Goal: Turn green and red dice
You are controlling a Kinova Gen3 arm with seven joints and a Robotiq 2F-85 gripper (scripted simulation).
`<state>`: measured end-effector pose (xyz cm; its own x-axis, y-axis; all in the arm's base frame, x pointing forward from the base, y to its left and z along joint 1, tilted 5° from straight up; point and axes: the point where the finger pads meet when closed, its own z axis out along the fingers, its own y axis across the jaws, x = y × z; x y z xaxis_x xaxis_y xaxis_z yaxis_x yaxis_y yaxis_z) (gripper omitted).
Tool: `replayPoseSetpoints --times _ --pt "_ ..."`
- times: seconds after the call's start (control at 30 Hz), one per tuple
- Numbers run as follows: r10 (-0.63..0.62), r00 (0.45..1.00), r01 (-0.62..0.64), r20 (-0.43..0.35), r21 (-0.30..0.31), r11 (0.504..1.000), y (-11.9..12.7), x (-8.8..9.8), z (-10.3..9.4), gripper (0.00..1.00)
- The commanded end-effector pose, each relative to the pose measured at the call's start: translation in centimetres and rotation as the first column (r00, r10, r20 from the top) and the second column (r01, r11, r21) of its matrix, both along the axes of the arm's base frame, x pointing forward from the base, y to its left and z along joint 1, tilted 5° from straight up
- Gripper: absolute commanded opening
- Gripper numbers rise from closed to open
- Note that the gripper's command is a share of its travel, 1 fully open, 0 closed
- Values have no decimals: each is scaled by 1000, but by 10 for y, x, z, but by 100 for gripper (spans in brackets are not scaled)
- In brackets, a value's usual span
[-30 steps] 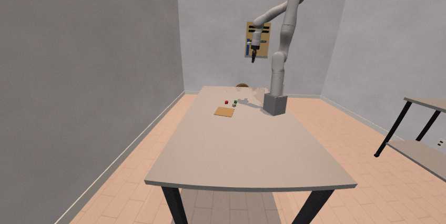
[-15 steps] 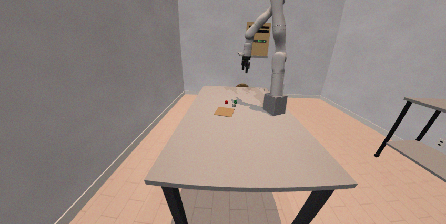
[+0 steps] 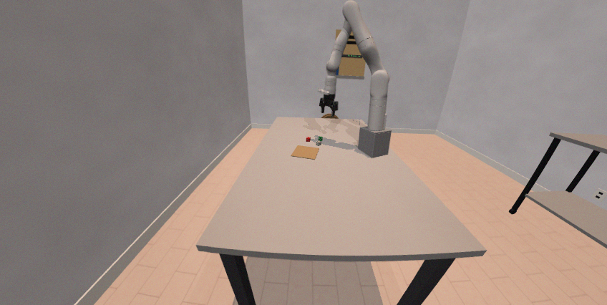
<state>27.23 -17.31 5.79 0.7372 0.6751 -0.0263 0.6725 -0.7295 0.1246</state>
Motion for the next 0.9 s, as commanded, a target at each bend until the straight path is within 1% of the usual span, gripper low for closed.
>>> replayPoseSetpoints --times 0.0,0.13,0.87 --pt "42 999 -41 -33 23 999 13 -5 -17 100" --pt "57 998 -56 -34 26 998 15 -4 -20 100" --pt "57 998 -56 -34 26 998 15 -4 -21 100"
